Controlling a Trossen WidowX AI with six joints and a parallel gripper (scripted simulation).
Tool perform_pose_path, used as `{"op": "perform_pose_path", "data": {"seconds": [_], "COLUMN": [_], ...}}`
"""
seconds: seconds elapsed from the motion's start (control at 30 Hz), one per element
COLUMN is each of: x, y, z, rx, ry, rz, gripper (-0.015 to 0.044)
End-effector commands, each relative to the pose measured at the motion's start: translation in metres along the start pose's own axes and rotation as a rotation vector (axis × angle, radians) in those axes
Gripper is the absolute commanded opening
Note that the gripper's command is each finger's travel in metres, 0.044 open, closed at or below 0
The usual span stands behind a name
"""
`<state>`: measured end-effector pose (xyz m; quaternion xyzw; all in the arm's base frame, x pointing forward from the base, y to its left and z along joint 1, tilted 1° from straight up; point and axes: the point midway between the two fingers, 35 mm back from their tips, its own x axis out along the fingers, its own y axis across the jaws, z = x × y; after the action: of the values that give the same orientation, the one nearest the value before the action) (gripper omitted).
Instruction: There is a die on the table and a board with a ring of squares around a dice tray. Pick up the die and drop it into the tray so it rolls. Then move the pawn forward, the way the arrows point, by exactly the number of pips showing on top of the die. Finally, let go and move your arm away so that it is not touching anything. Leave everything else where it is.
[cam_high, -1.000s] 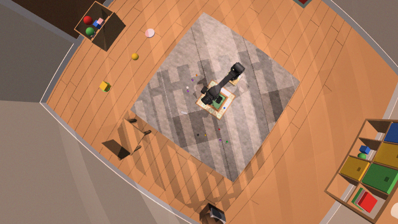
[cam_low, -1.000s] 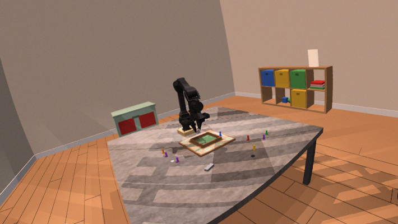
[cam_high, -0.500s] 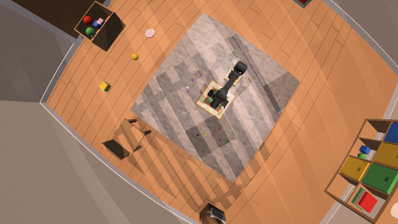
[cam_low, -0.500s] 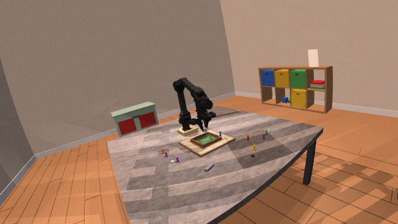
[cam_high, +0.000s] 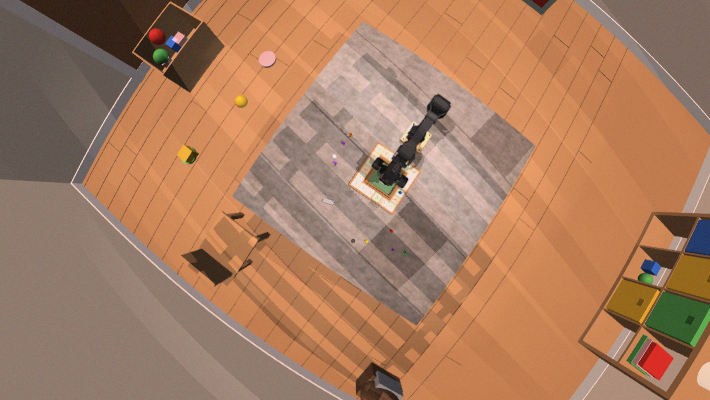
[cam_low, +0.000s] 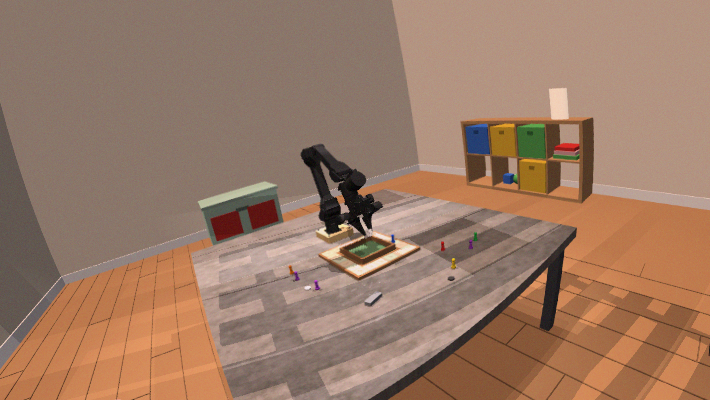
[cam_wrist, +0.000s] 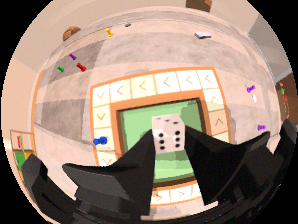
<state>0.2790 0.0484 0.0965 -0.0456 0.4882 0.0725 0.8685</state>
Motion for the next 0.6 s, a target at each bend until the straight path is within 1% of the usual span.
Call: {"op": "perform_pose_path", "data": {"seconds": [0.0, 0.23, 0.3, 0.5, 0.57], "x": [0.001, 0.000, -0.001, -0.033, -0.037], "y": [0.000, 0.000, 0.000, 0.002, 0.002], "z": [-0.002, 0.000, -0.001, -0.015, -0.018], "rx": [-0.005, -0.006, -0.006, -0.006, -0.006], "ry": [-0.114, -0.328, -0.334, -0.331, -0.331], "rz": [0.001, -0.001, -0.001, 0.000, 0.000], "gripper": [0.0000, 0.0000, 0.0000, 0.0000, 0.0000]}}
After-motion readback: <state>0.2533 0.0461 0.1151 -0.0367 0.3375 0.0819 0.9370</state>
